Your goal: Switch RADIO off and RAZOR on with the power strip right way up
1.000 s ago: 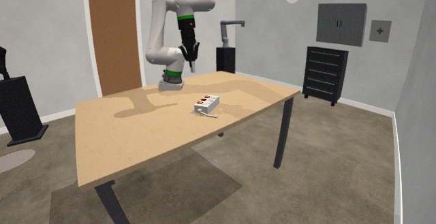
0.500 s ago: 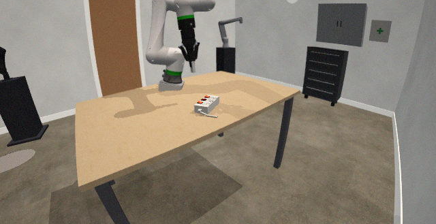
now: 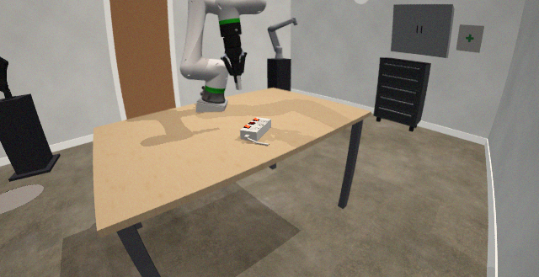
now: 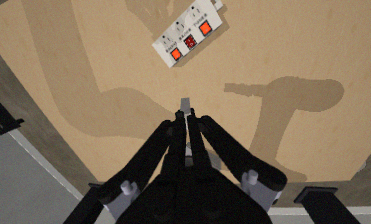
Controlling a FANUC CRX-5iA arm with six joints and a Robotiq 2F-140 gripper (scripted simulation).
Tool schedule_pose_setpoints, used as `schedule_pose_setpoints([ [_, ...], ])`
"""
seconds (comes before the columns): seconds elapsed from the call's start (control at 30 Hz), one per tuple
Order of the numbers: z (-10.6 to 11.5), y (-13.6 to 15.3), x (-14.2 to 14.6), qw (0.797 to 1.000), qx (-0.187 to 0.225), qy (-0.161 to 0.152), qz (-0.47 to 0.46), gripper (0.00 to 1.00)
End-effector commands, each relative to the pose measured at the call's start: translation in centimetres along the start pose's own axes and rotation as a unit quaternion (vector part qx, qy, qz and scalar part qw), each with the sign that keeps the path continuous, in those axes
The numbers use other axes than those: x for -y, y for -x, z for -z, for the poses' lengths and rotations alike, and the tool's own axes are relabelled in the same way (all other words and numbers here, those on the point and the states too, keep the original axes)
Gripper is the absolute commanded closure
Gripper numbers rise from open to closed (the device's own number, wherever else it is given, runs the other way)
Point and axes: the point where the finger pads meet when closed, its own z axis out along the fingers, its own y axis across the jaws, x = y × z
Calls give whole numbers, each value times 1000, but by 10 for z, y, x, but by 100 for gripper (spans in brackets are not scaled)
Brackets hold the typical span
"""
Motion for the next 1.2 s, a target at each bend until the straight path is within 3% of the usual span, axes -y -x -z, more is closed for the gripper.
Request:
schedule_pose_setpoints([
  [0.0,0,0,0,1000,0,0,0,100],
  [0.33,-1,-1,-1,1000,1,1,2,100],
  [0.4,-22,-8,-9,999,17,13,36,100],
  [0.47,-65,-19,-25,992,50,37,107,100],
  [0.53,-65,-19,-25,992,50,37,107,100],
  [0.57,-86,-23,-31,986,67,48,144,100],
  [0.6,-86,-23,-31,986,67,48,144,100],
  [0.63,-101,-25,-36,981,79,55,170,100],
  [1.17,-109,-27,-38,977,85,59,186,100],
])
